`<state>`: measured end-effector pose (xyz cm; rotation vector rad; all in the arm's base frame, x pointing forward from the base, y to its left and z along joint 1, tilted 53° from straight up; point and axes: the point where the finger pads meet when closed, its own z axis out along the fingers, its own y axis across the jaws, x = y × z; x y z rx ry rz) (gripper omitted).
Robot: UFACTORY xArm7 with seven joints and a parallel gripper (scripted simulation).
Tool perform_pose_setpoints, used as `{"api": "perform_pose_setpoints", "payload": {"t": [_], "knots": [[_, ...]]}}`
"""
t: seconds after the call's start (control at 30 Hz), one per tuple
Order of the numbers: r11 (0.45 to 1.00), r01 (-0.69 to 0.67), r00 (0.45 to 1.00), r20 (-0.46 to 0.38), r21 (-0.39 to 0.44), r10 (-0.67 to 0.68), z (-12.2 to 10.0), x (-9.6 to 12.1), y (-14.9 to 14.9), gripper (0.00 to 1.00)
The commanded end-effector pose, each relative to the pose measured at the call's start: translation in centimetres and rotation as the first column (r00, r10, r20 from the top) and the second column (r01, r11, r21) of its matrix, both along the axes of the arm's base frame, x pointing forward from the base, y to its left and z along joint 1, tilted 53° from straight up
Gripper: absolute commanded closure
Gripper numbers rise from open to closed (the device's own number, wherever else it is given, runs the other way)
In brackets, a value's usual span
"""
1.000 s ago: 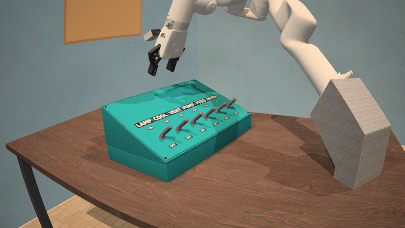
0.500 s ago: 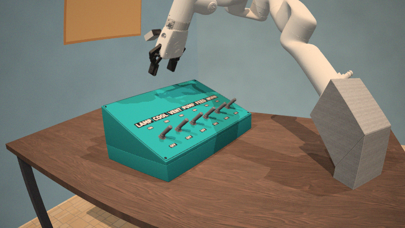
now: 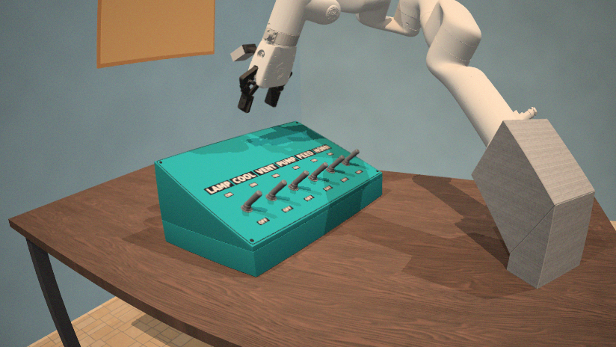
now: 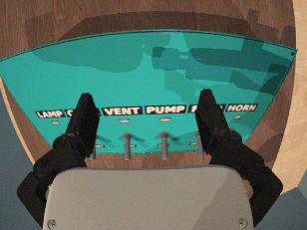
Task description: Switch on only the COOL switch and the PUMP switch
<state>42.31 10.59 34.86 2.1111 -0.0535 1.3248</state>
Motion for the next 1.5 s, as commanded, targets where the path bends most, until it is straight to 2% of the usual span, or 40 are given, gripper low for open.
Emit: {"api": "perform_pose_setpoints", "payload": {"t": [0.0,0.33,1.47], "knots": [[1.0,-0.005,1.0,0.001,0.001,0.005,0.7,-0.5,-0.8,0.0],[1.0,-0.005,1.0,0.001,0.001,0.005,1.6,-1.1,-2.2,0.0],[1.0,-0.005,1.0,0.001,0.001,0.005,1.6,-1.1,-2.2,0.0]]}}
